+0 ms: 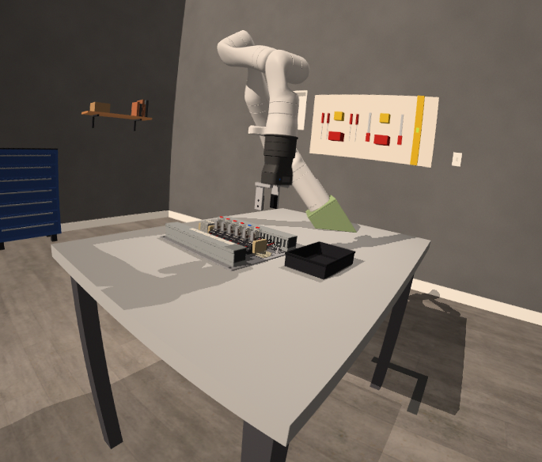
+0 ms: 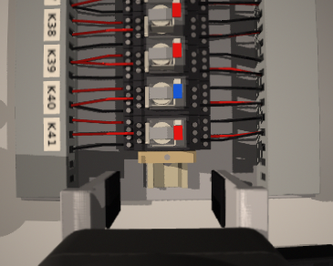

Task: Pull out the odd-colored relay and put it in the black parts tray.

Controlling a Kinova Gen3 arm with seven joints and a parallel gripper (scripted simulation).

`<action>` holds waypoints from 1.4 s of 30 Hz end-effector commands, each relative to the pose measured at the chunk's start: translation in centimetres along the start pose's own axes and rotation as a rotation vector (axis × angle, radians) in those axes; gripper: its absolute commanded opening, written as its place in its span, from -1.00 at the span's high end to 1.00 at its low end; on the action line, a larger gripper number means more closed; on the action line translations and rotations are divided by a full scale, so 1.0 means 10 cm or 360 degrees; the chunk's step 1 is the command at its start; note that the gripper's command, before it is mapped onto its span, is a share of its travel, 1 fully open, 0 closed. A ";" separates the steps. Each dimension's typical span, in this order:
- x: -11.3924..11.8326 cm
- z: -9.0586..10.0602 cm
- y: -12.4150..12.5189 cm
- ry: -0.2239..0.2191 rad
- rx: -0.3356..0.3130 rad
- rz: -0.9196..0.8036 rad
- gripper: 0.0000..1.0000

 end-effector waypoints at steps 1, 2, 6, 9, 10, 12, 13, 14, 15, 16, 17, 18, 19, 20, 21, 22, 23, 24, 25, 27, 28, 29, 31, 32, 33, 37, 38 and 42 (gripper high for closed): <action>0.00 0.01 0.00 0.0001 -0.0003 0.0000 -0.97; 0.00 0.01 0.00 0.0001 -0.0003 0.0000 -0.97; -0.01 0.00 0.05 0.0001 -0.0003 0.0000 -0.97; -0.04 -0.02 0.21 0.0002 -0.0003 0.0000 -0.97; -0.05 -0.03 0.28 0.0002 -0.0003 0.0000 -0.97; -0.08 -0.04 0.42 0.0001 -0.0003 0.0000 -0.97; -0.09 -0.05 0.48 0.0002 -0.0003 0.0000 -0.97; -0.10 -0.06 0.53 0.0001 -0.0003 0.0000 -0.97; -0.10 -0.06 0.53 0.0001 -0.0003 0.0000 -0.97; -0.10 -0.06 0.53 0.0001 -0.0003 0.0000 -0.97; -0.10 -0.06 0.57 0.0002 -0.0003 0.0000 -0.97; -0.11 -0.07 0.59 0.0001 -0.0003 0.0000 -0.97; -0.11 -0.07 0.60 0.0001 -0.0003 0.0000 -0.97; -0.11 -0.07 0.60 0.0001 -0.0003 0.0000 -0.97; -0.11 -0.07 0.60 0.0001 -0.0003 0.0000 -0.97; -0.11 -0.07 0.60 0.0001 -0.0003 0.0000 -0.97; -0.11 -0.07 0.60 0.0001 -0.0003 0.0000 -0.97; -0.11 -0.07 0.60 0.0001 -0.0003 0.0000 -0.97; -0.11 -0.07 0.60 0.0001 -0.0003 0.0000 -0.97; -0.11 -0.07 0.60 0.0001 -0.0003 0.0000 -0.97; -0.11 -0.07 0.60 0.0001 -0.0003 0.0000 -0.97; -0.11 -0.07 0.60 0.0001 -0.0003 0.0000 -0.97; -0.11 -0.07 0.60 0.0001 -0.0003 0.0000 -0.97; -0.11 -0.07 0.60 0.0001 -0.0003 0.0000 -0.97; -0.11 -0.07 0.60 0.0001 -0.0003 0.0000 -0.97; -0.11 -0.07 0.60 0.0001 -0.0003 0.0000 -0.97; -0.11 -0.07 0.60 0.0001 -0.0003 0.0000 -0.97; -0.11 -0.07 0.60 0.0001 -0.0003 0.0000 -0.97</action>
Point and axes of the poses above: the point where the finger pads meet when closed, its own z axis back along the fingers, its own x axis across the jaws, y = z × x, the point moved 4 cm from there along z, back along the fingers, and after that the axes turned 11 degrees about -z, right-handed, at the moved point
